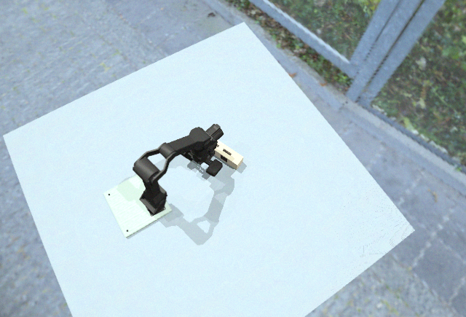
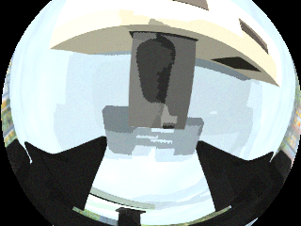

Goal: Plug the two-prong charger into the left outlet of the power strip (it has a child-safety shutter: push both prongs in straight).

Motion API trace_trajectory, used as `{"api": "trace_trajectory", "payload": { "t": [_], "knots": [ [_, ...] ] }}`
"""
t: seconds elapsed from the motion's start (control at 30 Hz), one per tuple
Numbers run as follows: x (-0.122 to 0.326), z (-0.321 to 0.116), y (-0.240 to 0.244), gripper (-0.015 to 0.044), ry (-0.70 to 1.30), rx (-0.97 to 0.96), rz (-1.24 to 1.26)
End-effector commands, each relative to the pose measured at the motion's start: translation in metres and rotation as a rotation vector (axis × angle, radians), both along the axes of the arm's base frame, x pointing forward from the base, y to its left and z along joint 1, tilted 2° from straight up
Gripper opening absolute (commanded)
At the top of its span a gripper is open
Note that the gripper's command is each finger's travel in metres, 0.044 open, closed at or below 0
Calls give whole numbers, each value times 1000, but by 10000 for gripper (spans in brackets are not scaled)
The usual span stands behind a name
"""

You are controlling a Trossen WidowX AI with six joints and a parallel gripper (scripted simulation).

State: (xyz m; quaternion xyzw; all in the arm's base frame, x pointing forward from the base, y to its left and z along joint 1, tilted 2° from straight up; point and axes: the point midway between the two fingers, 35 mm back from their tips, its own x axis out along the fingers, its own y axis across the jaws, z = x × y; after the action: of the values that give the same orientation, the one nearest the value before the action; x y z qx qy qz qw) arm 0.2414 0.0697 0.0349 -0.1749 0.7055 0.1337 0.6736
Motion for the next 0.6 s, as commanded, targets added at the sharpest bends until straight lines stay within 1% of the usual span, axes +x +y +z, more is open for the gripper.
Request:
{"api": "trace_trajectory", "payload": {
  "t": [0.0,0.17,0.23,0.57],
  "knots": [
    [-6,0,-3,440,-5,2,3],
    [-10,0,-5,440,-5,2,3],
    [-5,4,-2,440,-31,17,0],
    [8,74,8,440,-510,246,25]
  ]
}}
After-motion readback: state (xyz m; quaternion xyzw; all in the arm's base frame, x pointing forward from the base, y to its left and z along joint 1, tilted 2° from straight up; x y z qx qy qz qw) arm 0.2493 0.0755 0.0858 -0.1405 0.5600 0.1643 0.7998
